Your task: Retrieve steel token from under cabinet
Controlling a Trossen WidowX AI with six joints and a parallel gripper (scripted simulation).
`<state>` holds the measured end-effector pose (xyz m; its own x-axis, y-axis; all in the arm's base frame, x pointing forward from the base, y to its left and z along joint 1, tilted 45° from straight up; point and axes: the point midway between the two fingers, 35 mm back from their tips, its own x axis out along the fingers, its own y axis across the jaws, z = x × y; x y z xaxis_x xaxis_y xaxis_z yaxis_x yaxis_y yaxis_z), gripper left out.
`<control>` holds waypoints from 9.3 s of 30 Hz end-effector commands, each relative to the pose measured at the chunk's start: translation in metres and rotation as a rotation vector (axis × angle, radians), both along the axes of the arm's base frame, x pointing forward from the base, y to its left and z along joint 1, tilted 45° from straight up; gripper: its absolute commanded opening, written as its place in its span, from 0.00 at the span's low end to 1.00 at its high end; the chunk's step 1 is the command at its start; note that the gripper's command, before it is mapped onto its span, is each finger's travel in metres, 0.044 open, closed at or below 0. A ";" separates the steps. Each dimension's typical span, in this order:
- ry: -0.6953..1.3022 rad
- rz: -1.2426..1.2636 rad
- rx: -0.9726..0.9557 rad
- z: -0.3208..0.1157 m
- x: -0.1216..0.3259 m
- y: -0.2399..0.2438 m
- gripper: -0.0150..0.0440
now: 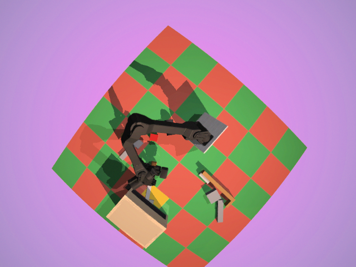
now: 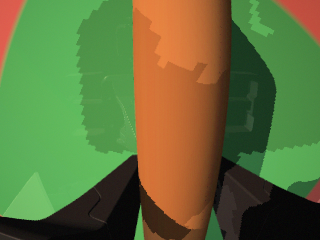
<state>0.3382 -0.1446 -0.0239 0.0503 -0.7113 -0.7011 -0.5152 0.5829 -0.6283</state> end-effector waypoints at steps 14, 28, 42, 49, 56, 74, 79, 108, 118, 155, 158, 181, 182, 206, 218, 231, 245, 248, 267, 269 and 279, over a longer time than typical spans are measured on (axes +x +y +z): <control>0.008 0.000 0.006 0.009 -0.022 -0.012 0.25; 0.009 0.000 0.005 0.017 -0.037 -0.022 0.25; 0.010 0.000 0.005 0.026 -0.052 -0.031 0.25; 0.010 0.000 0.005 0.030 -0.059 -0.036 0.25; 0.010 0.000 0.004 0.034 -0.066 -0.041 0.25; 0.006 -0.003 -0.001 0.042 -0.072 -0.045 0.25; 0.007 -0.003 0.000 0.044 -0.077 -0.047 0.25; 0.020 0.009 0.001 0.054 -0.099 -0.056 0.25; 0.074 0.061 -0.002 0.055 -0.100 -0.056 0.25; 0.141 0.129 -0.008 0.075 -0.086 -0.074 0.25; 0.142 0.130 -0.008 0.077 -0.084 -0.076 0.25; 0.143 0.132 -0.010 0.090 -0.072 -0.089 0.25; 0.143 0.132 -0.010 0.091 -0.071 -0.089 0.25; 0.142 0.133 -0.008 0.084 -0.054 -0.081 0.25; 0.142 0.133 -0.008 0.077 -0.043 -0.074 0.25; 0.143 0.134 -0.008 0.072 -0.035 -0.068 0.25; 0.152 0.130 -0.003 0.064 -0.035 -0.064 0.57; 0.152 0.130 -0.003 0.064 -0.035 -0.064 0.59; 0.144 0.135 -0.008 0.064 -0.035 -0.066 0.71; 0.147 0.138 -0.008 0.063 -0.035 -0.066 0.71; 0.139 0.131 -0.010 0.065 -0.034 -0.066 0.46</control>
<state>0.3038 -0.2105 0.0410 0.0440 -0.7116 -0.7012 -0.6716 0.4985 -0.5481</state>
